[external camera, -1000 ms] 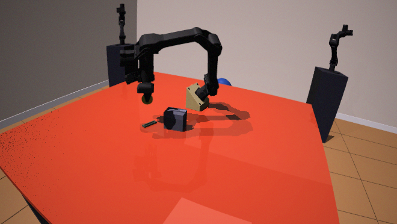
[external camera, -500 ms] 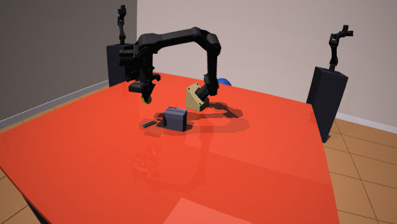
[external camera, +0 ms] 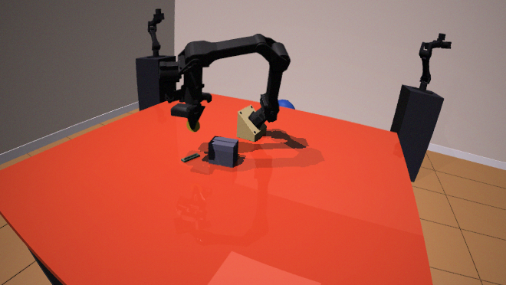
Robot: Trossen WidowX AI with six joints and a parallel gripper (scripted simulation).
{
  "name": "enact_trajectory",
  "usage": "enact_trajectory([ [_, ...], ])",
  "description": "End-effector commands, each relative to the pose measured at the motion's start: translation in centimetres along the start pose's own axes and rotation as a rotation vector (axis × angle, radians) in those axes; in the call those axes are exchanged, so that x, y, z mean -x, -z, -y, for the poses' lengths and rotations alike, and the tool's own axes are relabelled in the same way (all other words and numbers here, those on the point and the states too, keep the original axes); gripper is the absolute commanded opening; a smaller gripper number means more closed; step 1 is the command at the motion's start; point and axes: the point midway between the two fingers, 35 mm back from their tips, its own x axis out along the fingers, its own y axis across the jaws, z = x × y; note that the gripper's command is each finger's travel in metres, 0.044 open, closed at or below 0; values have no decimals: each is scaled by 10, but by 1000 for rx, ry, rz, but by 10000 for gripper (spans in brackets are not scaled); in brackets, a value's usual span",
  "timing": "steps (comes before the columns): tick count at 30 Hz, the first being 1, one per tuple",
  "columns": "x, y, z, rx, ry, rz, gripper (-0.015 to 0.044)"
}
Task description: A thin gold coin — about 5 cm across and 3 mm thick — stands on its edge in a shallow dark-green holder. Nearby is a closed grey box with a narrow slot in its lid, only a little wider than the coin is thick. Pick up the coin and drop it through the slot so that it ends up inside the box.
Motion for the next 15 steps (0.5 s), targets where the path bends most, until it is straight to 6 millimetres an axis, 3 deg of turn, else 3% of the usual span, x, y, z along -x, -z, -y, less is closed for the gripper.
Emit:
enact_trajectory([
  [1, -2, 12, 2, 1, 7, -6, 0],
  [15, -1, 48, 6, 2, 8, -8, 0],
])
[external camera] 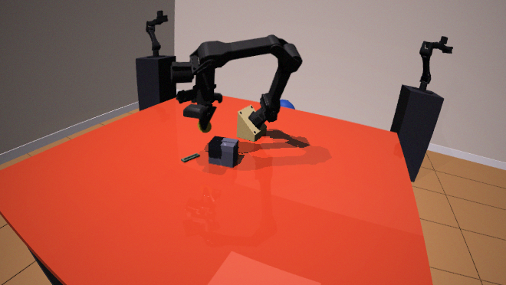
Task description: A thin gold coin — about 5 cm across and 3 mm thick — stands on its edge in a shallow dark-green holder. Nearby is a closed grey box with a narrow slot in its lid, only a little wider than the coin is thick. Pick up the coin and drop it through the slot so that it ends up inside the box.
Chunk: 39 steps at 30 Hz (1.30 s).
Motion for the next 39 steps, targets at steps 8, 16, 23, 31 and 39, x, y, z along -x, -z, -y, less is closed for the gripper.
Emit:
enact_trajectory([
  [8, -3, 30, 5, -14, -2, -13, 0],
  [16, -5, 50, 9, -20, -4, -17, 0],
  [23, -6, 61, 12, -24, -5, -20, 0],
  [31, -3, 55, 10, -15, -6, -10, 0],
  [39, -5, 59, 12, -22, -6, -10, 0],
])
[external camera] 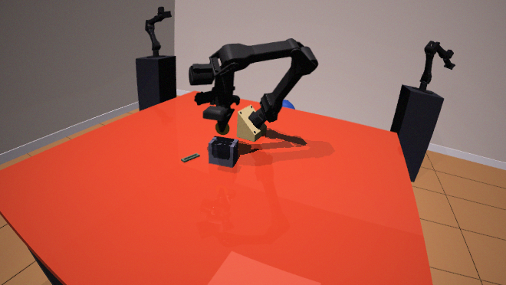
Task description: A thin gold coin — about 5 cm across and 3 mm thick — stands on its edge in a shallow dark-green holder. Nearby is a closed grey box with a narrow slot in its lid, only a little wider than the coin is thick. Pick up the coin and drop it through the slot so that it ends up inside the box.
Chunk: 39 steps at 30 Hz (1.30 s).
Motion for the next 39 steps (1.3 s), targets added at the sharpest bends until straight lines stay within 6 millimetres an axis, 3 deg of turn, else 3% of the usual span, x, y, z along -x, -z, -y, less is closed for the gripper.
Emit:
enact_trajectory([
  [1, -3, 3, 2, -10, 1, -3, 0],
  [39, -10, 6, 2, -15, 1, 4, 0],
])
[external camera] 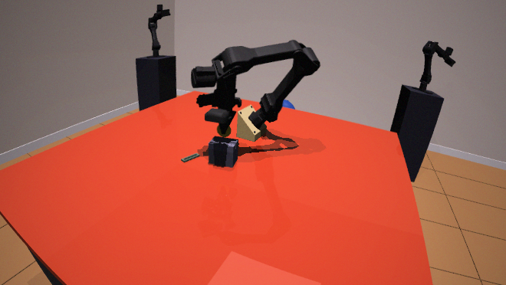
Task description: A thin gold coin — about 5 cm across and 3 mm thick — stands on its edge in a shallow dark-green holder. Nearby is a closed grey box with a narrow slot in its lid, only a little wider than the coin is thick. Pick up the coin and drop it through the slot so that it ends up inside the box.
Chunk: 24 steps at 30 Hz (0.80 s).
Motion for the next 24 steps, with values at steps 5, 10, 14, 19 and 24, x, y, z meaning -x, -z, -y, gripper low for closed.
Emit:
enact_trajectory([
  [5, -4, 1, 0, -3, -1, -6, 0],
  [10, -5, 1, 0, -3, -1, -7, 0],
  [14, -7, 1, 0, -4, -1, -7, 0],
  [19, -8, 1, 0, -4, -1, -7, 0],
  [24, -9, 1, 0, -4, -1, -7, 0],
])
